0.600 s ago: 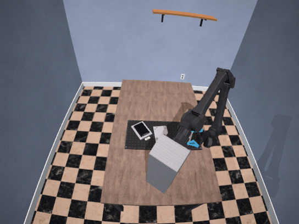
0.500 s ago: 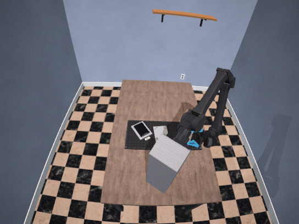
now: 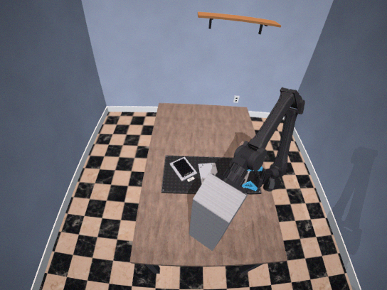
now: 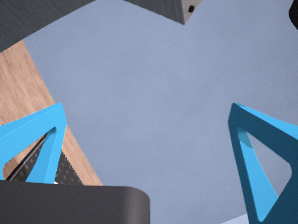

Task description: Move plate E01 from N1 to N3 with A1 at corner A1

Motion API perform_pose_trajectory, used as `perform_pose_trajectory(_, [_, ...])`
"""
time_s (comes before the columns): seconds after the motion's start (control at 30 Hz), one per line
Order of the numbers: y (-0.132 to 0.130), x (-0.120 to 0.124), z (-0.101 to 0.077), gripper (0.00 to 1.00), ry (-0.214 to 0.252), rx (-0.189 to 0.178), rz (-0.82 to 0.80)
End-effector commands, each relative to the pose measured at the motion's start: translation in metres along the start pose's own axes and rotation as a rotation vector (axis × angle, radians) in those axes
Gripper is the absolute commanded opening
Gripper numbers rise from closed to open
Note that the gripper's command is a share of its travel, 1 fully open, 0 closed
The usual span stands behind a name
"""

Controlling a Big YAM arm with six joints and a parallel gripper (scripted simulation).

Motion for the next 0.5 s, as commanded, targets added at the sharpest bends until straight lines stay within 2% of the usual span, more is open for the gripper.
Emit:
perform_pose_trajectory(0.0, [-0.008, 0.015, -0.004, 1.00, -0.030, -0.038, -0.072])
perform_pose_trajectory(0.03, [-0.008, 0.017, -0.004, 1.00, -0.049, -0.058, -0.104])
perform_pose_trajectory(0.17, [-0.013, 0.032, -0.006, 1.00, -0.104, -0.095, -0.221])
perform_pose_trajectory(0.2, [-0.016, 0.029, 0.003, 1.00, -0.119, -0.083, -0.242])
perform_pose_trajectory(0.23, [-0.016, 0.039, -0.006, 1.00, -0.131, -0.112, -0.279])
perform_pose_trajectory(0.27, [-0.020, 0.045, -0.006, 1.00, -0.144, -0.110, -0.305])
perform_pose_trajectory(0.33, [-0.021, 0.049, -0.006, 1.00, -0.173, -0.137, -0.367])
perform_pose_trajectory(0.4, [-0.025, 0.045, 0.004, 1.00, -0.203, -0.127, -0.415])
perform_pose_trajectory(0.43, [-0.025, 0.056, -0.005, 1.00, -0.216, -0.159, -0.455])
perform_pose_trajectory(0.47, [-0.025, 0.056, -0.005, 1.00, -0.216, -0.159, -0.455])
Point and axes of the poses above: the point where the finger pads meet when closed, its own z axis out along the fingers, its own y axis across the jaws, x = y × z, the point moved 9 cm from there along -z, back along the fingers, and after that the axes turned 7 degrees about z, right-handed, at the moved point
